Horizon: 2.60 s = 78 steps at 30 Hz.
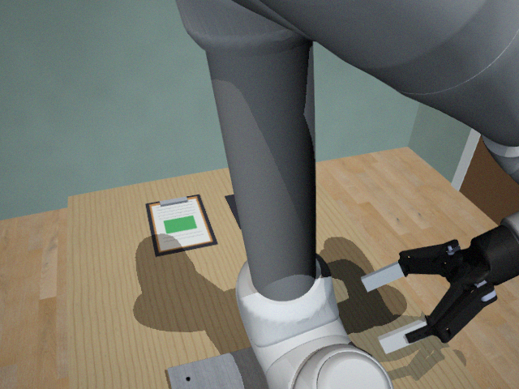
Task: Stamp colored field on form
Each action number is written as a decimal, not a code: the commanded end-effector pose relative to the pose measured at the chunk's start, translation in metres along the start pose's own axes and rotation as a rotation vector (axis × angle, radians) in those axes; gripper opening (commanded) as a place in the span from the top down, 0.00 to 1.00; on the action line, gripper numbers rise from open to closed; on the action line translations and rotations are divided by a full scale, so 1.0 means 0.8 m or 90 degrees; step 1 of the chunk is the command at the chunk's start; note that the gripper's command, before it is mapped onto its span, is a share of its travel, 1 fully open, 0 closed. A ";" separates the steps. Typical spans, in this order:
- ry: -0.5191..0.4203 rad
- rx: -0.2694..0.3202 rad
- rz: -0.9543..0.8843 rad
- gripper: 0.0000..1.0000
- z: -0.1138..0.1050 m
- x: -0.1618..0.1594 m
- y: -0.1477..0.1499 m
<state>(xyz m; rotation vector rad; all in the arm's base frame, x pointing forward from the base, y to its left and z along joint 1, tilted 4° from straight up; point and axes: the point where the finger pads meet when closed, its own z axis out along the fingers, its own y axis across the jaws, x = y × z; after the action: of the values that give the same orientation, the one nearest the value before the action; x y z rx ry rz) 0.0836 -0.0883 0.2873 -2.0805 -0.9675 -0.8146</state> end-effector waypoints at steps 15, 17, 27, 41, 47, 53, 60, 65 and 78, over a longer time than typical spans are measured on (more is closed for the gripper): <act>0.000 0.000 0.000 0.00 0.000 0.000 0.000; 0.000 0.000 0.000 0.00 0.000 0.000 0.000; -0.068 0.032 0.002 0.00 -0.030 -0.029 0.036; -0.381 0.094 -0.062 0.00 -0.104 -0.084 0.291; -0.501 0.078 -0.130 0.00 -0.089 -0.064 0.418; -0.549 0.063 -0.170 0.00 -0.061 -0.038 0.523; -0.617 0.027 -0.250 0.00 0.006 0.015 0.650; -0.644 0.003 -0.300 0.00 0.067 0.060 0.727; -0.665 -0.025 -0.357 0.00 0.196 0.147 0.851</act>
<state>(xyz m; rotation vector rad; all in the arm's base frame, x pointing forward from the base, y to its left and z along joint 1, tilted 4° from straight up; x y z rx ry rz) 0.7197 -0.2526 0.0739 -2.2671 -2.1398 0.1107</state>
